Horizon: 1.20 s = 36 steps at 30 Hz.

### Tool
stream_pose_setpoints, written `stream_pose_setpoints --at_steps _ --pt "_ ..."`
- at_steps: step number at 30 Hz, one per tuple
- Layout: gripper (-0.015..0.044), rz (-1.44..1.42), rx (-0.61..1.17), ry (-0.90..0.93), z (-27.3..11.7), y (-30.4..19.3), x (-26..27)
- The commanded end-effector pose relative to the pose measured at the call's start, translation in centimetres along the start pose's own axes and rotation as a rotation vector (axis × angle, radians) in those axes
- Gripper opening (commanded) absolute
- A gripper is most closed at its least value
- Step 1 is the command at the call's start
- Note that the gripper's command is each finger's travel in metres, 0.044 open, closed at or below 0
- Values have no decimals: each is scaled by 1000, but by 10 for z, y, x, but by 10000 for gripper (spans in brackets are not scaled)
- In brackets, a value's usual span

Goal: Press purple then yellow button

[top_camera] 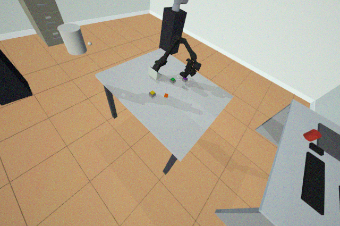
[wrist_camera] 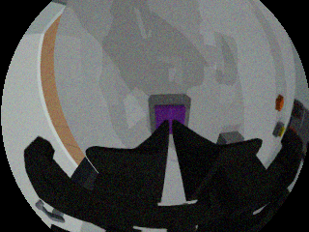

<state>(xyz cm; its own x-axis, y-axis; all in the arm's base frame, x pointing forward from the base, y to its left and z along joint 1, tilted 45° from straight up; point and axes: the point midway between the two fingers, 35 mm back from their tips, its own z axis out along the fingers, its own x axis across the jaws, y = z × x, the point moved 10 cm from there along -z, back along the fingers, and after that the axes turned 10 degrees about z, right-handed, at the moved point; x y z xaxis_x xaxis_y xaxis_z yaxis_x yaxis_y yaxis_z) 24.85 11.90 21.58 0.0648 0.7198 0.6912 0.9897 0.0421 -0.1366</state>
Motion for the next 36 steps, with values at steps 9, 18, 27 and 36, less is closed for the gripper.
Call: stream_pose_setpoints --at_steps 9,18,27,36 --pt "20 0 -10 -7 -59 2 0" --pt "20 3 -9 -7 -90 3 -3" --pt "20 38 -52 -92 -107 66 -139" --pt "20 49 -36 -102 -115 61 -288"
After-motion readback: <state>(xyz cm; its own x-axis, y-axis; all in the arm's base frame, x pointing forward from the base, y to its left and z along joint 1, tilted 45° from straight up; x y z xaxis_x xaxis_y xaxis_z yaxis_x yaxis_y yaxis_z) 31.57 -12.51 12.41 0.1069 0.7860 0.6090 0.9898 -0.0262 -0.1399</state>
